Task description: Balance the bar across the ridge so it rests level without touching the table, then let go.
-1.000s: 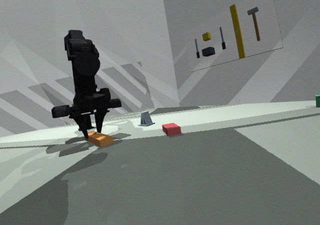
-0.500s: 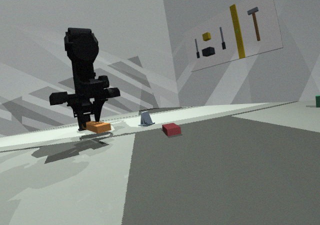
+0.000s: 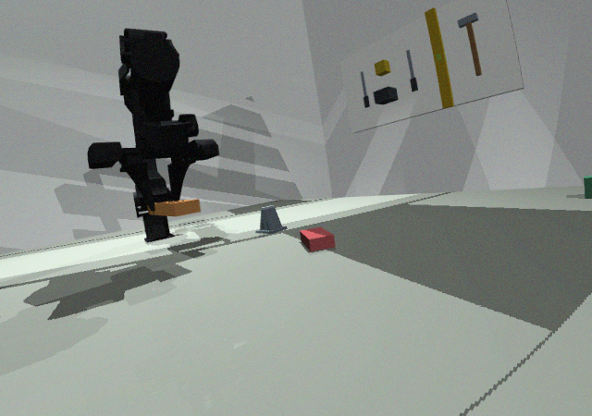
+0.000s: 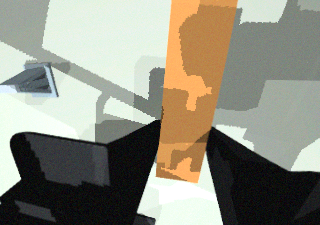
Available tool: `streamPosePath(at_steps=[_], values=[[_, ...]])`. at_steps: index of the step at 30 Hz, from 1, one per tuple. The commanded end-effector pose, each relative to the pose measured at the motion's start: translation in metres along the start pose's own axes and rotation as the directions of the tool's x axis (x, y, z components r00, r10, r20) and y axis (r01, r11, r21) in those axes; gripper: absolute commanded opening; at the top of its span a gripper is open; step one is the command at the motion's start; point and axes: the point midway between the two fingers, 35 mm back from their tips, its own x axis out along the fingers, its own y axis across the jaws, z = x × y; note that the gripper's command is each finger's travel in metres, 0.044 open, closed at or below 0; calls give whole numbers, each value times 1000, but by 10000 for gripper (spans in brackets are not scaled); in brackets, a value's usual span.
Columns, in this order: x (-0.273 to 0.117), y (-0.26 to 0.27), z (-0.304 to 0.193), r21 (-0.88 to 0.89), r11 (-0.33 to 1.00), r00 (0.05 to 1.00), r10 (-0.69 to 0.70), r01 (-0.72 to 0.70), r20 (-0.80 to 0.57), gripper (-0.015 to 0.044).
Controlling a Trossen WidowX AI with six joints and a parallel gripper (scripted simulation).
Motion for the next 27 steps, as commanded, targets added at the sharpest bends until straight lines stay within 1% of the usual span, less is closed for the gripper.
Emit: streamPosePath(at_steps=[1,5,9,27], values=[[-14,1,0,-4,1000,1000,3,-3,10,0],[-23,1,-2,-5,1000,1000,4,-4,10,0],[-25,4,-2,-6,1000,1000,4,-4,10,0],[-26,72,5,-45,999,1000,11,-11,11,0]])
